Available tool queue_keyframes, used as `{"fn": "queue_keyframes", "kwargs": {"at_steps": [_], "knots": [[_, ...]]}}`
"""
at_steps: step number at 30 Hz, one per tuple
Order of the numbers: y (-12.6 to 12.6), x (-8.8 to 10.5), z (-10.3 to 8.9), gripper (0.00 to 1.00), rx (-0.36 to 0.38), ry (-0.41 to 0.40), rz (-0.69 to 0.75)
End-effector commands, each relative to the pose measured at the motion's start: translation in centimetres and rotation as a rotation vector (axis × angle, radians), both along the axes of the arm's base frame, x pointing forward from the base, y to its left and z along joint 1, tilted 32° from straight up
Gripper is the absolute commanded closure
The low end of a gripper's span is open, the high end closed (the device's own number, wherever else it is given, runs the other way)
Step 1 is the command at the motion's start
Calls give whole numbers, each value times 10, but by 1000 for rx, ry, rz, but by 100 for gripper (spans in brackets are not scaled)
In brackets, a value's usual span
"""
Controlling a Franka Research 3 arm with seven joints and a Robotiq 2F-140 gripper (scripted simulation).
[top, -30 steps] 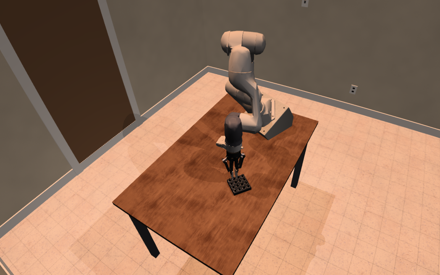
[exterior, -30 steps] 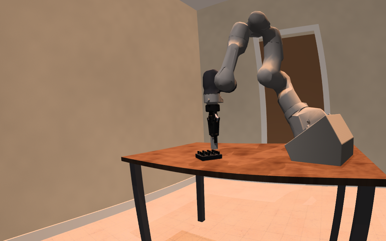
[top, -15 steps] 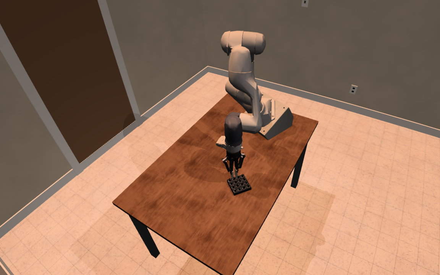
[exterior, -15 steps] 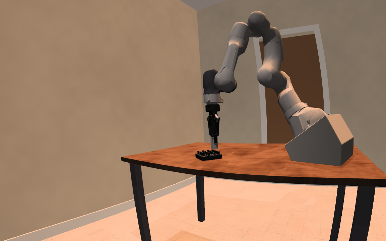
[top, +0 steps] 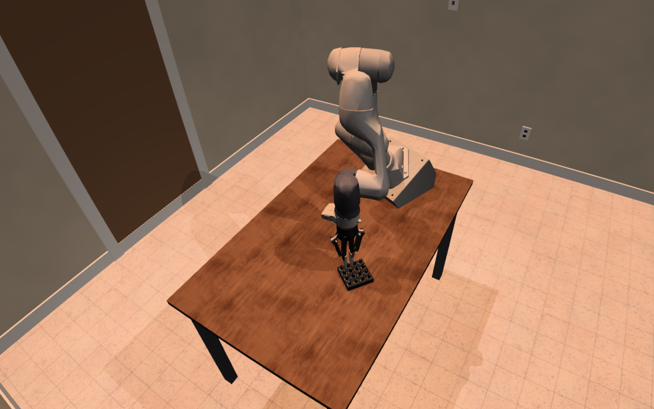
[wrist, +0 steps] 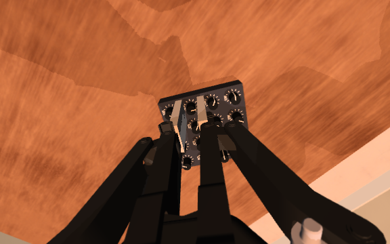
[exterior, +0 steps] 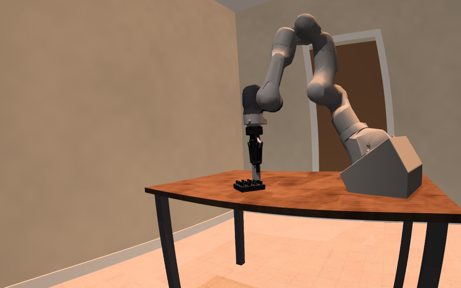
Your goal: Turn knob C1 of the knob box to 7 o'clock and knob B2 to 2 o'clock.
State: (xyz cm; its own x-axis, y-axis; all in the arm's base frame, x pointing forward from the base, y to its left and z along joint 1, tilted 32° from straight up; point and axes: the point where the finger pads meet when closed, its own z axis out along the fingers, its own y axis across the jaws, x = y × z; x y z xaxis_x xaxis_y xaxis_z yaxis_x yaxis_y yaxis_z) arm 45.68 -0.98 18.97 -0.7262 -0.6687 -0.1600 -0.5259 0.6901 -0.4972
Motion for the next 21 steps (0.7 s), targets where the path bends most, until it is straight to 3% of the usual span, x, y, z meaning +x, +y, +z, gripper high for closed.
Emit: {"fn": "queue_keyframes", "kwargs": {"at_steps": [1, 21], "knots": [[1, 3, -1, 88, 1, -7, 1], [-1, 5, -5, 88, 1, -7, 1]]}}
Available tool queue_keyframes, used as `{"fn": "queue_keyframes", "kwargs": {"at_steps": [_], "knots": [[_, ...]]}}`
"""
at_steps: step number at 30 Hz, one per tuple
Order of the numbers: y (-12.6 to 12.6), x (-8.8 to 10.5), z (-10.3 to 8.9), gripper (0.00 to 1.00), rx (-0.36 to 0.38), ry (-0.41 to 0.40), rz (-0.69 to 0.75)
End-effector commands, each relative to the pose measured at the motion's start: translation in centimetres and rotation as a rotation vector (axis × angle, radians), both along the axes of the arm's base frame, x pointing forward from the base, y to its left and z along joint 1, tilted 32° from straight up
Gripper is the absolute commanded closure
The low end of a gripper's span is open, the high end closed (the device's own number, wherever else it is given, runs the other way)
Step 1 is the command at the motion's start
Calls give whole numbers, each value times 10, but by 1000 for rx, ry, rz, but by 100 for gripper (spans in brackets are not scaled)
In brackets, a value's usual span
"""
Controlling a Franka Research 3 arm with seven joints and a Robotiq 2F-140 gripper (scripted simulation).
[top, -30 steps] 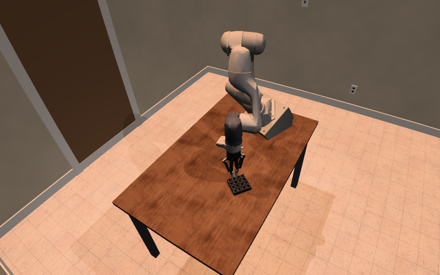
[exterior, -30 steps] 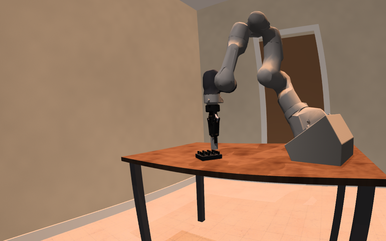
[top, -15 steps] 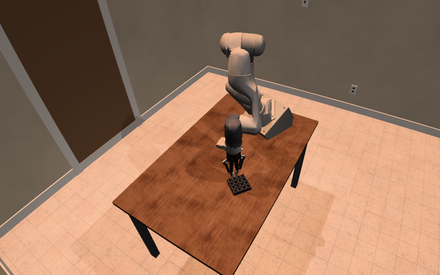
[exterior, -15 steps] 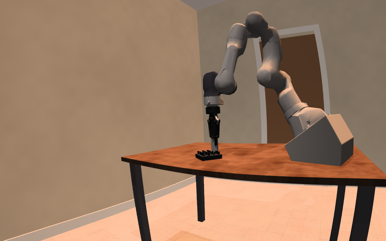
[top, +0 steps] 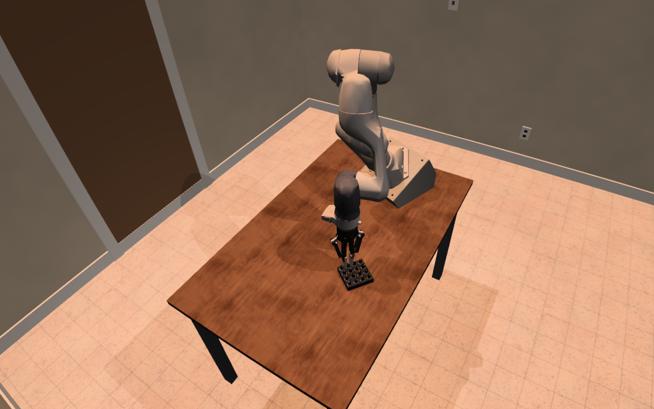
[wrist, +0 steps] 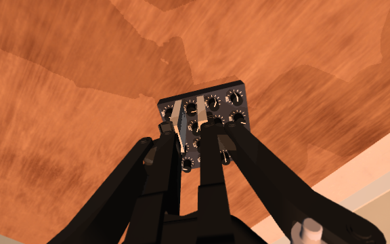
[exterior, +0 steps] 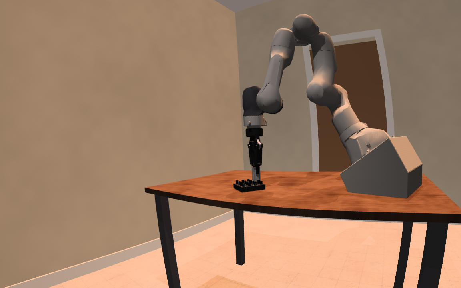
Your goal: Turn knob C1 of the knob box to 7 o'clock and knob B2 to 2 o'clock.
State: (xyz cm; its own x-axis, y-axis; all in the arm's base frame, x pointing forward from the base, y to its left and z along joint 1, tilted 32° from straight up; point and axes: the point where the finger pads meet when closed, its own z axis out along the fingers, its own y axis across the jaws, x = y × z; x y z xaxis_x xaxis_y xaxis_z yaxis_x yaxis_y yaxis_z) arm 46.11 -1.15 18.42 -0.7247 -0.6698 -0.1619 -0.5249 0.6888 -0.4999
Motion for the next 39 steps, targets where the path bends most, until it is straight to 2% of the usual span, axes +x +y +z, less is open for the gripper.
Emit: {"fn": "queue_keyframes", "kwargs": {"at_steps": [1, 30, 31, 39], "knots": [[1, 1, 0, 88, 2, -3, 0], [1, 1, 0, 88, 2, -3, 0], [1, 1, 0, 95, 2, -3, 0], [1, 1, 0, 95, 2, -3, 0]]}}
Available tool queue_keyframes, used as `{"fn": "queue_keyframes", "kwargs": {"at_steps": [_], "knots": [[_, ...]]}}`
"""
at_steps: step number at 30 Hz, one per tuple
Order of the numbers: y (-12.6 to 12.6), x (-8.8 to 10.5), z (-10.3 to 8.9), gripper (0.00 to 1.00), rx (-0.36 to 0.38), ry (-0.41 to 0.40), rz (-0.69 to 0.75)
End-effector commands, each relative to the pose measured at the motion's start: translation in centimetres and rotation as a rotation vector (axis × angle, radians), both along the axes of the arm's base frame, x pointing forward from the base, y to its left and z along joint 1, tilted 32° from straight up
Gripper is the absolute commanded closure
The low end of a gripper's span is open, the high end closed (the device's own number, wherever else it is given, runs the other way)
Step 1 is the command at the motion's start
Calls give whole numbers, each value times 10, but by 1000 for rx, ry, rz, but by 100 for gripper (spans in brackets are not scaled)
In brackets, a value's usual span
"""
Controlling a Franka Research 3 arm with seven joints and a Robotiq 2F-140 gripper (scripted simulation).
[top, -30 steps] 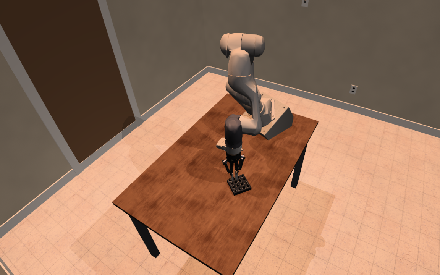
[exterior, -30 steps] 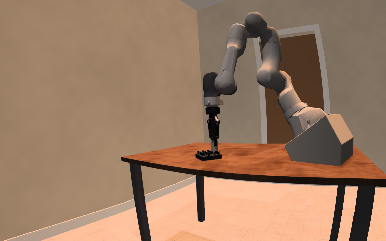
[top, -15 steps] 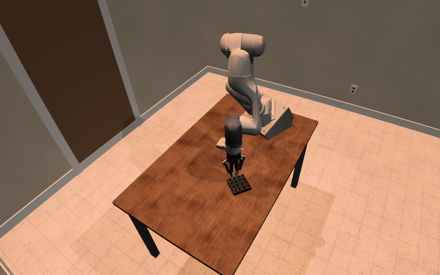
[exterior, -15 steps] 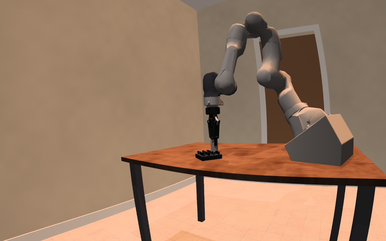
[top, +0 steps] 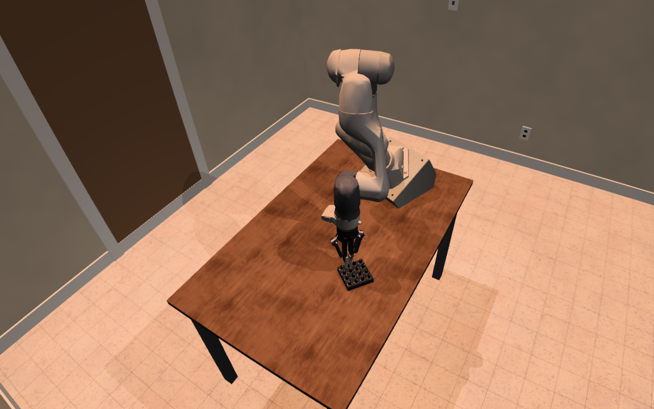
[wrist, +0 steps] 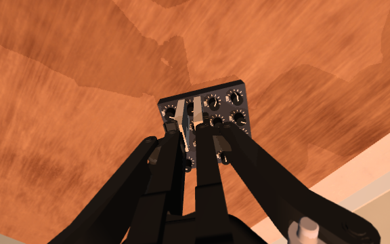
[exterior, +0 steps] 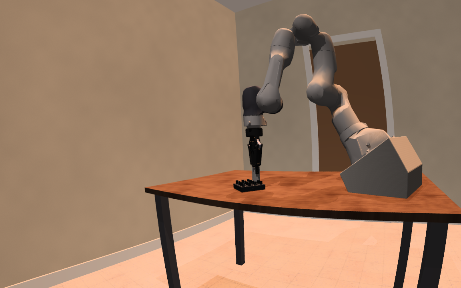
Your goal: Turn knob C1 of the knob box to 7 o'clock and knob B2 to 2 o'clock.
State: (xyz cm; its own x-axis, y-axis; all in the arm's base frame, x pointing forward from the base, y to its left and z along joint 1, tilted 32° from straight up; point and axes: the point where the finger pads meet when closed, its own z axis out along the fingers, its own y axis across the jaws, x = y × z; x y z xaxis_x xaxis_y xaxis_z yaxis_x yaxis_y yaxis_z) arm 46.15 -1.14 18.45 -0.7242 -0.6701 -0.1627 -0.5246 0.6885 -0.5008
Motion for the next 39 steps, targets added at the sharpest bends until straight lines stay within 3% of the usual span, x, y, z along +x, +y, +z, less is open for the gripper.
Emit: {"fn": "queue_keyframes", "kwargs": {"at_steps": [1, 39], "knots": [[1, 1, 0, 95, 2, -2, -1], [1, 1, 0, 95, -18, 10, 37]]}}
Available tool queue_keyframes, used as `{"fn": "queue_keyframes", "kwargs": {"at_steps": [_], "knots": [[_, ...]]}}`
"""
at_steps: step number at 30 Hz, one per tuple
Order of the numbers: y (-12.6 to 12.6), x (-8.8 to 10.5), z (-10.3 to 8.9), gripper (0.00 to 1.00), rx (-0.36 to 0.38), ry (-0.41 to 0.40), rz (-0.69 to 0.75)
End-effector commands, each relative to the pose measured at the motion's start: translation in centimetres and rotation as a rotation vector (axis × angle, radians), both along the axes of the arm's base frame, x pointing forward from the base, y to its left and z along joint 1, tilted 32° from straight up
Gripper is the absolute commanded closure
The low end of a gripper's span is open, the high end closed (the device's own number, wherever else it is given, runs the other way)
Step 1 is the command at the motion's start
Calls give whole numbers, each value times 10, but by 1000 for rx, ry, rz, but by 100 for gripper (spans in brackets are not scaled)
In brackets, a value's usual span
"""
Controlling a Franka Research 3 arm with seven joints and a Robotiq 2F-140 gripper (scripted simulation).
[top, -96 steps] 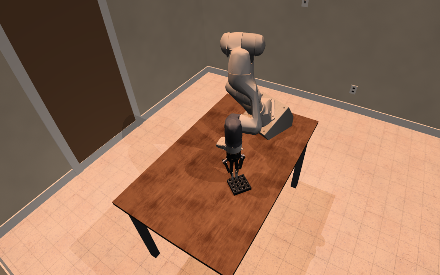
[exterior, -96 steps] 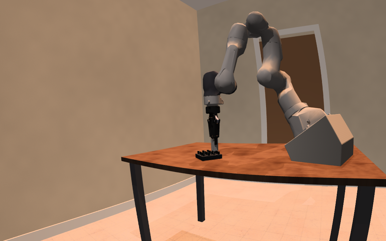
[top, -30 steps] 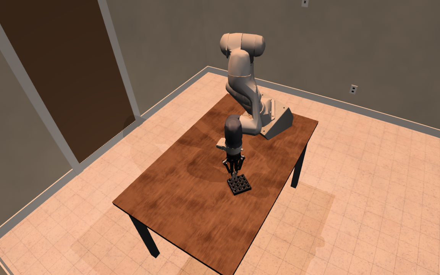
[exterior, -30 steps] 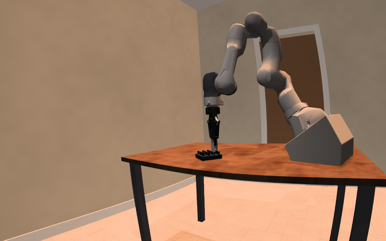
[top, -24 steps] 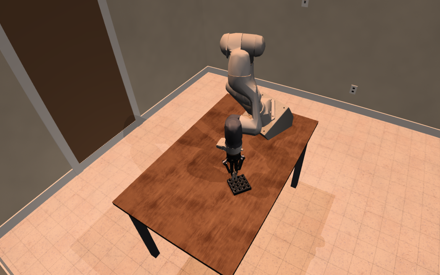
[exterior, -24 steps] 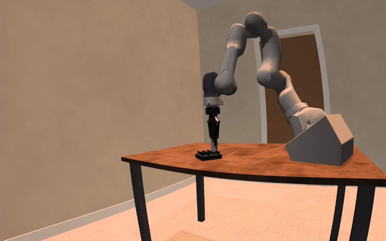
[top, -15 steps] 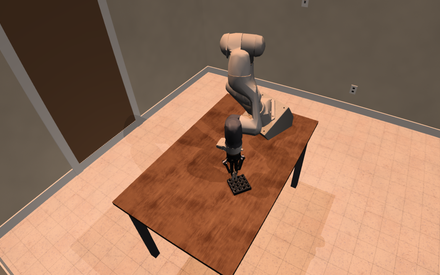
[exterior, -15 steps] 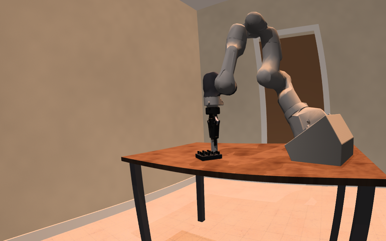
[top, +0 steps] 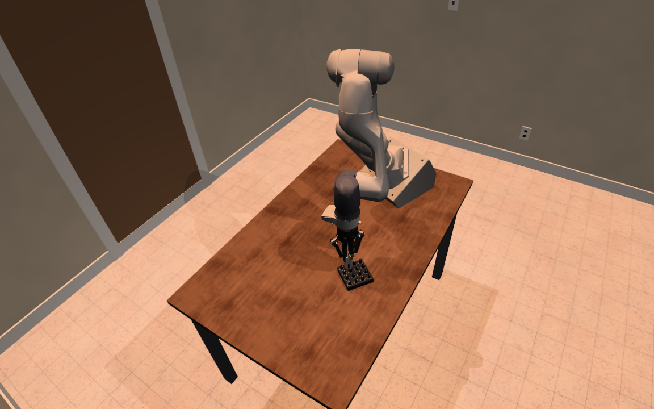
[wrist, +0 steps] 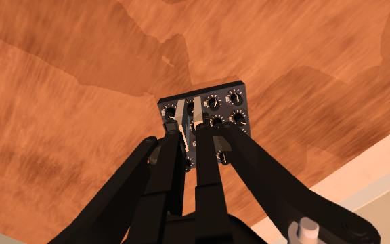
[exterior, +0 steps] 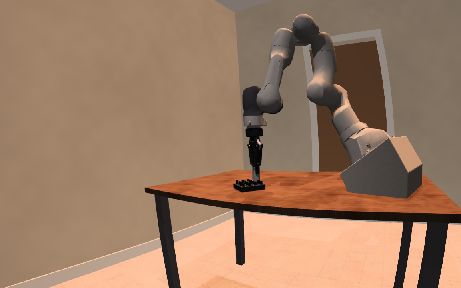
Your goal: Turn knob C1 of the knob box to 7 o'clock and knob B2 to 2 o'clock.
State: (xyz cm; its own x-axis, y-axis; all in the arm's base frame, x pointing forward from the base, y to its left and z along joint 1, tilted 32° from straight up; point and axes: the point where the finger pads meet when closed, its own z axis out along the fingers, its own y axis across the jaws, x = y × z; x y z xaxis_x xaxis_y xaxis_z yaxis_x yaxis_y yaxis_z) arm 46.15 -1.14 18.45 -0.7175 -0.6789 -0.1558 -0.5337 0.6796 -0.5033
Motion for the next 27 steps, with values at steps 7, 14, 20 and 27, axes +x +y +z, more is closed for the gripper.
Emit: {"fn": "queue_keyframes", "kwargs": {"at_steps": [7, 14, 20, 27], "knots": [[1, 1, 0, 95, -32, 19, 65], [1, 1, 0, 95, -74, 45, 144], [1, 1, 0, 95, -105, 65, 203], [1, 1, 0, 95, -171, 105, 328]]}}
